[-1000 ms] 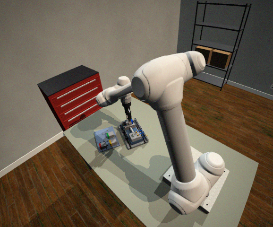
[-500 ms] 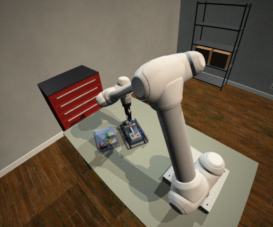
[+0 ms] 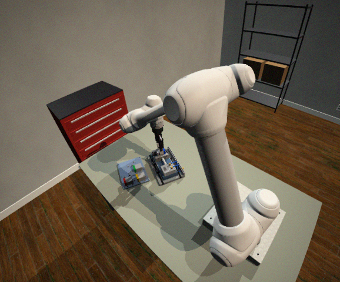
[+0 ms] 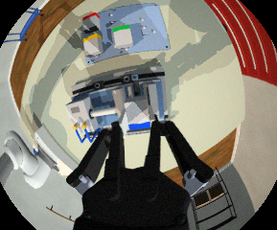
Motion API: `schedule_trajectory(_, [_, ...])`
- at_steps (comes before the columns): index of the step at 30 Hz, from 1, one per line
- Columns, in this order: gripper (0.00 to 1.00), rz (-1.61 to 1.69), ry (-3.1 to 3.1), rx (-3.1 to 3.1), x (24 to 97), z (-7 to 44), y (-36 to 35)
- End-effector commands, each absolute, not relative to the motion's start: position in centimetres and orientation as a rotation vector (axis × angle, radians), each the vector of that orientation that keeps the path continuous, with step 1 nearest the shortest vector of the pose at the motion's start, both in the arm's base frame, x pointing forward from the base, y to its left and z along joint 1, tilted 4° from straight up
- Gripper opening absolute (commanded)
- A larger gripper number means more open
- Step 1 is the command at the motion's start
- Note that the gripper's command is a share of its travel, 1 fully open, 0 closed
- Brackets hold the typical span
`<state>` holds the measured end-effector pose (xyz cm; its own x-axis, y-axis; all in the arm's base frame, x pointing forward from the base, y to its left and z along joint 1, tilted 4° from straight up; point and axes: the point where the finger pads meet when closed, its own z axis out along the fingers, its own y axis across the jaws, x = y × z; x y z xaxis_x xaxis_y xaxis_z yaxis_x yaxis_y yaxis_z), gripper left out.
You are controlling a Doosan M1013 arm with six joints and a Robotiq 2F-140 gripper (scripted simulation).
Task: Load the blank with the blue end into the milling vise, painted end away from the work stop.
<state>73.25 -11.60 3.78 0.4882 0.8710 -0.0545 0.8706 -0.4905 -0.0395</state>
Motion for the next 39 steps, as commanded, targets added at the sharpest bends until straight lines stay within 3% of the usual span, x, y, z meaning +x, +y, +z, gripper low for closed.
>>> schedule_trajectory(1, [0.00,0.105,-1.582,-2.704,73.29,3.79,-11.57])
schedule_trajectory(39, [0.00,0.105,-1.582,-2.704,73.81,3.72,-11.29])
